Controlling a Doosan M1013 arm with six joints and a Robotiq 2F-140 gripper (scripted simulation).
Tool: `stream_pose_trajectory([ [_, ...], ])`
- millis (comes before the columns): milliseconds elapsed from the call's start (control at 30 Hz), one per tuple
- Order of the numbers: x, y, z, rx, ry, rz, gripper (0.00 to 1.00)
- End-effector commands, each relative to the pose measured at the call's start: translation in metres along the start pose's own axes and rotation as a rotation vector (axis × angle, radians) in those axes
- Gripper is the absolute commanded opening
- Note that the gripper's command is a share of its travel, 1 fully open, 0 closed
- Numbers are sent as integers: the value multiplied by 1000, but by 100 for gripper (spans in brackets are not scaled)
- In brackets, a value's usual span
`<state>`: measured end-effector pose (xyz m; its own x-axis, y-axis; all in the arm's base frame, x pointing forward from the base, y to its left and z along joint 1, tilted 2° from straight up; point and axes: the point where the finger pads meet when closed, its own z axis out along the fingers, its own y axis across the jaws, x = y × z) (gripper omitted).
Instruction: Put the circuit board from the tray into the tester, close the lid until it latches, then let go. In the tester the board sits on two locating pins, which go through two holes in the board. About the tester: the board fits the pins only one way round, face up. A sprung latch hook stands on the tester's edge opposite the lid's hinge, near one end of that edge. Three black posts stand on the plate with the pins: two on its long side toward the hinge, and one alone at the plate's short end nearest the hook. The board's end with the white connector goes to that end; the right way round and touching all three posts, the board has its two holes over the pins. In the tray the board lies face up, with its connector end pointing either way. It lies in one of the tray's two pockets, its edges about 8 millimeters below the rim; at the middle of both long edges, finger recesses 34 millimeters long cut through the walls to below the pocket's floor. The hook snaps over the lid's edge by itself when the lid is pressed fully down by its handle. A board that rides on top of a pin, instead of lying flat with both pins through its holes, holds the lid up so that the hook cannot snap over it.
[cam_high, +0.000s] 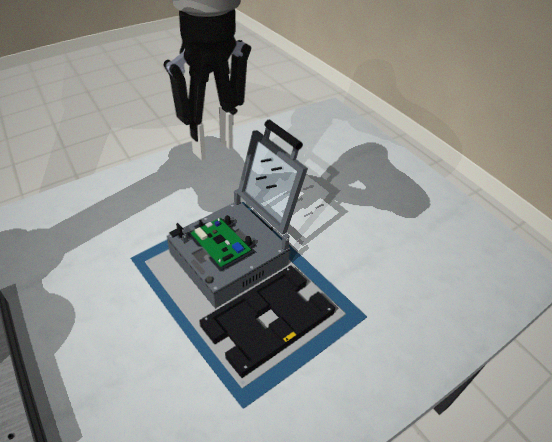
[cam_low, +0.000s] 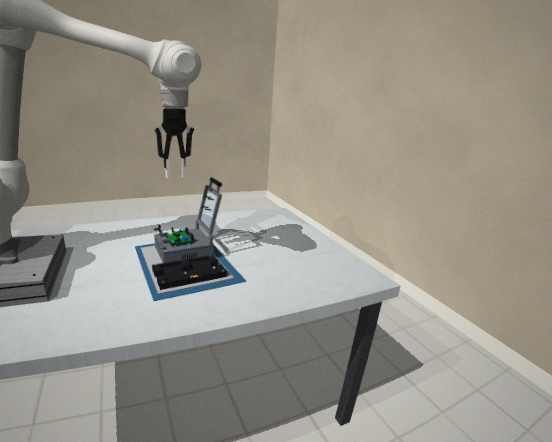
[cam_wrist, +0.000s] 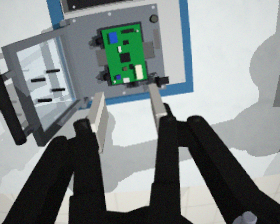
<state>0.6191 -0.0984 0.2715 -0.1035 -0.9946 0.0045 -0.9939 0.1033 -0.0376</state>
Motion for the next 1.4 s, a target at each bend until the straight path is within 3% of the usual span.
stream_pose_trajectory([
  [0,0,-2,-5,3,5,-3,30],
  [1133,0,-2,-5,3,5,-3,30],
  [1367,0,-13,-5,3,5,-3,30],
])
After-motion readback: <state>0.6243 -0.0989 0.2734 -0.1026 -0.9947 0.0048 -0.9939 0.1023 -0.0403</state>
